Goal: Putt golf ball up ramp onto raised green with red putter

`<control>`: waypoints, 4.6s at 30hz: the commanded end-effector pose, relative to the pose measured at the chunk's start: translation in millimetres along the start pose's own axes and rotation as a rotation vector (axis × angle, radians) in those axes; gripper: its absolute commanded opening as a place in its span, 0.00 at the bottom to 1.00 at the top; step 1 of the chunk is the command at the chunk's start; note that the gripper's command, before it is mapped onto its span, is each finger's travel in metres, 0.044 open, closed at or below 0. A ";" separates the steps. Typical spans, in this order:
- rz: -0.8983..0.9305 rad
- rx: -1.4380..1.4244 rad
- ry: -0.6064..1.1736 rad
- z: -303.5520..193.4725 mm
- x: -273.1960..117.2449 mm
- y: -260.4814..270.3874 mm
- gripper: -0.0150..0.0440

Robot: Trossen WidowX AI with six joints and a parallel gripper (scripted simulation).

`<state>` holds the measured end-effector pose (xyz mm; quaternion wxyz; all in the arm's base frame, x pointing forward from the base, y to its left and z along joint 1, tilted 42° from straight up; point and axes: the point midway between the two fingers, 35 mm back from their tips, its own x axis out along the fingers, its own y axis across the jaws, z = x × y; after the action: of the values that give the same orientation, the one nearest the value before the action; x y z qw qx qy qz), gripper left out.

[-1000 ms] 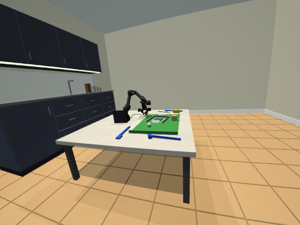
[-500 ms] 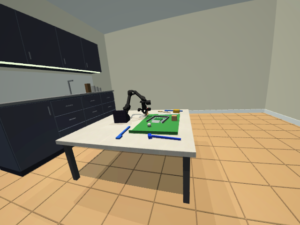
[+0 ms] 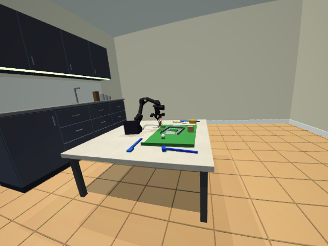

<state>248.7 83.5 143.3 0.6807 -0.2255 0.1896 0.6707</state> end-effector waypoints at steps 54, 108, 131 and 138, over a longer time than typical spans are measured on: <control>-0.227 1.463 0.200 -301.6 -141.4 47.4 0.25; -0.257 1.902 0.184 -399.0 -82.2 119.2 0.25; -0.259 1.902 0.185 -426.3 -90.1 129.5 0.25; -0.253 1.906 0.183 -423.5 -87.7 129.7 0.25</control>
<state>135.5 -227.1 -164.5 0.6277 0.3516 0.6809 0.1366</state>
